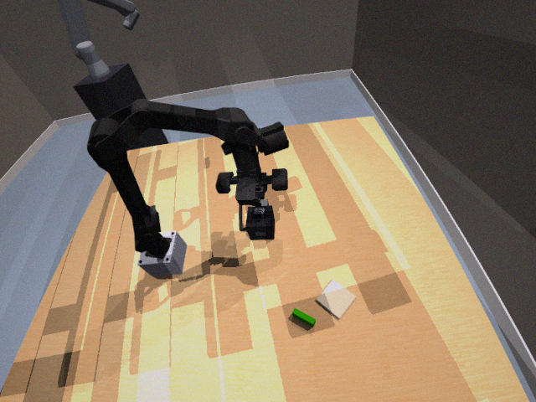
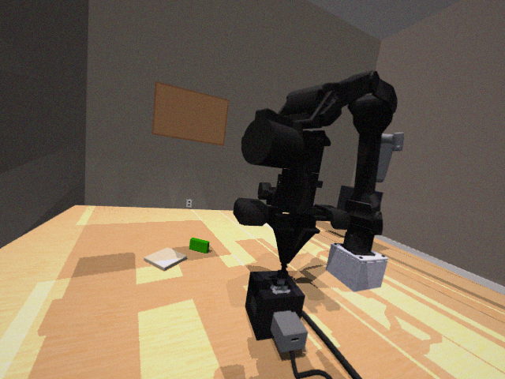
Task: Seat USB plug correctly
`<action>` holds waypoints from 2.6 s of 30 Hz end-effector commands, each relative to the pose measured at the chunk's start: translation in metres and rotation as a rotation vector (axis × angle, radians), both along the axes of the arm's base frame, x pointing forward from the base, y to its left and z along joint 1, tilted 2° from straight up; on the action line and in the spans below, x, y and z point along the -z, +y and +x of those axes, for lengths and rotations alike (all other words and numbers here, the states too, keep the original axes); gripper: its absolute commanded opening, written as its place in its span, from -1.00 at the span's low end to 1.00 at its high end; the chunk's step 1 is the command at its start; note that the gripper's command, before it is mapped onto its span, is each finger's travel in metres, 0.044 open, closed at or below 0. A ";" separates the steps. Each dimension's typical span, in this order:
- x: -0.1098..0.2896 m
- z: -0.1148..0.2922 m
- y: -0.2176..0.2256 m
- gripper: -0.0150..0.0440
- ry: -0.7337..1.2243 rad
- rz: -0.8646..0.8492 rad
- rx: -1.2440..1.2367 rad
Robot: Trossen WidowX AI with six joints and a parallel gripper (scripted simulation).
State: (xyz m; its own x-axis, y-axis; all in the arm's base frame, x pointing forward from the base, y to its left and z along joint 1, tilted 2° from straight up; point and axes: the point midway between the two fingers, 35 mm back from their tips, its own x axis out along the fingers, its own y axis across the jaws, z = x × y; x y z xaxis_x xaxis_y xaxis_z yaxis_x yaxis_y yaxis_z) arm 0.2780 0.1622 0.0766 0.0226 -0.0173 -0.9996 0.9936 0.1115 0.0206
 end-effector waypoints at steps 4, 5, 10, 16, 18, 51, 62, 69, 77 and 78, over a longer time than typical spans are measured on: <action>0.002 -0.001 0.000 -0.49 0.002 -0.001 -0.006; 0.002 -0.001 -0.001 -0.49 0.002 -0.001 -0.006; 0.003 -0.001 -0.001 -0.49 0.002 -0.001 -0.008; 0.003 -0.001 -0.001 -0.49 0.003 -0.001 -0.010; 0.003 -0.001 -0.001 -0.49 0.003 -0.001 -0.011; 0.007 -0.001 -0.001 -0.49 0.003 -0.002 -0.012; 0.009 -0.001 -0.001 -0.49 0.003 -0.002 -0.012; 0.010 -0.001 -0.001 -0.49 0.003 -0.002 -0.012; 0.011 -0.001 -0.001 -0.49 0.003 -0.002 -0.012; 0.011 -0.001 -0.001 -0.49 0.003 -0.002 -0.012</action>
